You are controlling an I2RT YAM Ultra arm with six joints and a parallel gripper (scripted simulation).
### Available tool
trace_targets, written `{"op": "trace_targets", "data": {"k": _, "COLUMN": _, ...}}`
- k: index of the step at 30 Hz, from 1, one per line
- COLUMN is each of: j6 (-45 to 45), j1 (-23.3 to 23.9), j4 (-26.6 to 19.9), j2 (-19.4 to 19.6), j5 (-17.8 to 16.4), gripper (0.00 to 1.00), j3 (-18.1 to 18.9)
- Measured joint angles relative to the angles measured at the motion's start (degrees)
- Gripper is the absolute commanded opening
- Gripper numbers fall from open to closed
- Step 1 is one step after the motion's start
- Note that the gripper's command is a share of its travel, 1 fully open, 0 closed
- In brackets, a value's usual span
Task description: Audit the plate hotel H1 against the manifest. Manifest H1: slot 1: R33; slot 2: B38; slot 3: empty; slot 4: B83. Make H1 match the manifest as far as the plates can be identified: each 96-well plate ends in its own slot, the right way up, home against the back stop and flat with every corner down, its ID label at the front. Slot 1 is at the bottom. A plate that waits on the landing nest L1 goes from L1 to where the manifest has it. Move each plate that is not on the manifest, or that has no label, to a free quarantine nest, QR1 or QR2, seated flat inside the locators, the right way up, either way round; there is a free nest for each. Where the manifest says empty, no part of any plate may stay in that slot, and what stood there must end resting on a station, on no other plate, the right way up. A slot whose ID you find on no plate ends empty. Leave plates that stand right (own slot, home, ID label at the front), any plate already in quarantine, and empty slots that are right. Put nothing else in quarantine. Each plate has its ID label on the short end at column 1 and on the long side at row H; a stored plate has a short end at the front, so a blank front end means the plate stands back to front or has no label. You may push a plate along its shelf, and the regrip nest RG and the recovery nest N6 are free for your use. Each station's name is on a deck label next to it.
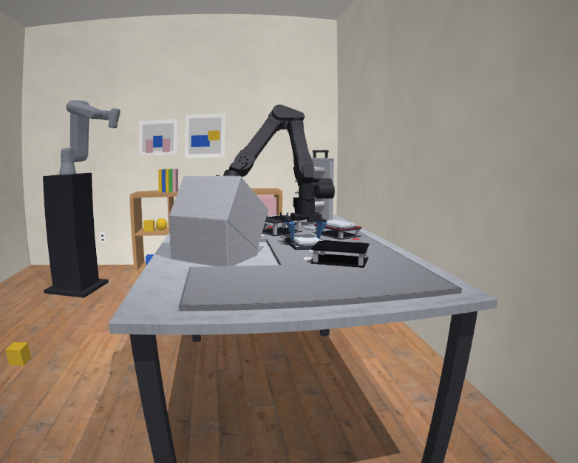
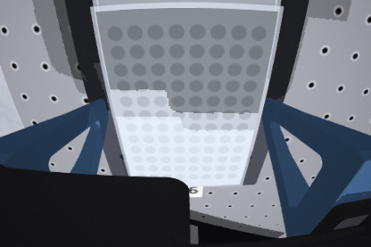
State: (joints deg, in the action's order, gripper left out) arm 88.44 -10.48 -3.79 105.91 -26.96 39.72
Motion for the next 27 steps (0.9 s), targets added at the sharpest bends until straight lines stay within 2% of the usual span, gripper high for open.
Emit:
{"op": "trace_targets", "data": {"k": 2, "j6": -0.1, "j1": 0.0, "j4": 0.1, "j2": 0.1, "j5": 0.1, "gripper": 1.00, "j3": 0.0}}
{"op": "trace_targets", "data": {"k": 3, "j6": -0.1, "j1": 0.0, "j4": 0.3, "j2": 0.1, "j5": 0.1, "gripper": 0.86, "j3": 0.0}}
{"op": "trace_targets", "data": {"k": 27, "j6": -0.3, "j1": 0.0, "j4": 0.5, "j2": 0.1, "j5": 0.1, "gripper": 0.86, "j3": 0.0}}
